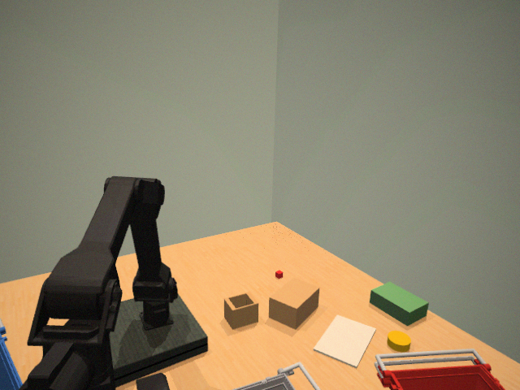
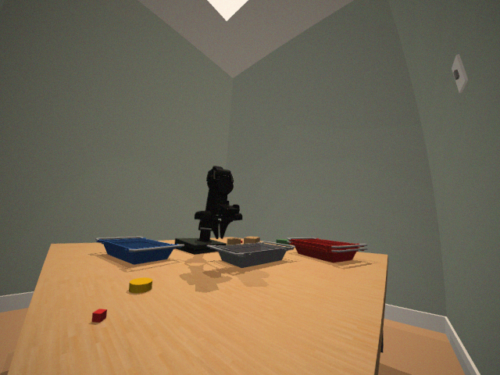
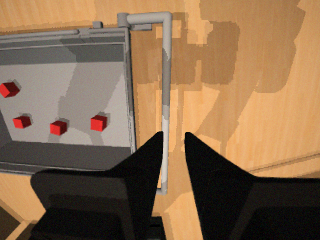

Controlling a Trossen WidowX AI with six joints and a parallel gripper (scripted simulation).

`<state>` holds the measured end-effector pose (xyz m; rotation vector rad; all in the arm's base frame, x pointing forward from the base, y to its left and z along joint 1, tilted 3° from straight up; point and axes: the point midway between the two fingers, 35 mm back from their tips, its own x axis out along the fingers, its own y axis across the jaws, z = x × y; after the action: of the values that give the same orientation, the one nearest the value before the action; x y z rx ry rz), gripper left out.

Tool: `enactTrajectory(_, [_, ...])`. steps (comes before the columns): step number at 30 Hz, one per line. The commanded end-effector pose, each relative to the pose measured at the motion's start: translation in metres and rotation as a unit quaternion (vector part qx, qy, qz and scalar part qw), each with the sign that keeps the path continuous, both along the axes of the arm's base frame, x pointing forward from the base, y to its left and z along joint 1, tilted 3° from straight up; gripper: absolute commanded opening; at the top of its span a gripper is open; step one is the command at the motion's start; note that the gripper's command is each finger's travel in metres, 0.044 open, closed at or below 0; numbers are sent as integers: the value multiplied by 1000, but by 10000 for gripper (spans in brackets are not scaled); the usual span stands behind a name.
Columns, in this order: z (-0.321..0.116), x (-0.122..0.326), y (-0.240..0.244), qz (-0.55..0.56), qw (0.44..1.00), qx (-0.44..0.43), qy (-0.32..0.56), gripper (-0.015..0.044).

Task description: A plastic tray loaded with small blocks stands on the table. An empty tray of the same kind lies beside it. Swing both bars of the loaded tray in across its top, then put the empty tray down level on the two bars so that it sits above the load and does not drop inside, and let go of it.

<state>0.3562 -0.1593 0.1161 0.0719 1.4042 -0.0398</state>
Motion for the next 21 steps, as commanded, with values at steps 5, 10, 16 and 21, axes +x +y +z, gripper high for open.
enactTrajectory(5, [-7, -2, 8, -1, 999, 0, 41, 82])
enactTrajectory(10, [-21, 0, 8, -1, 999, 0, 40, 82])
enactTrajectory(16, [-47, 2, 9, -1, 999, 0, 40, 82])
enactTrajectory(21, [-66, 3, 9, -1, 999, 0, 41, 82])
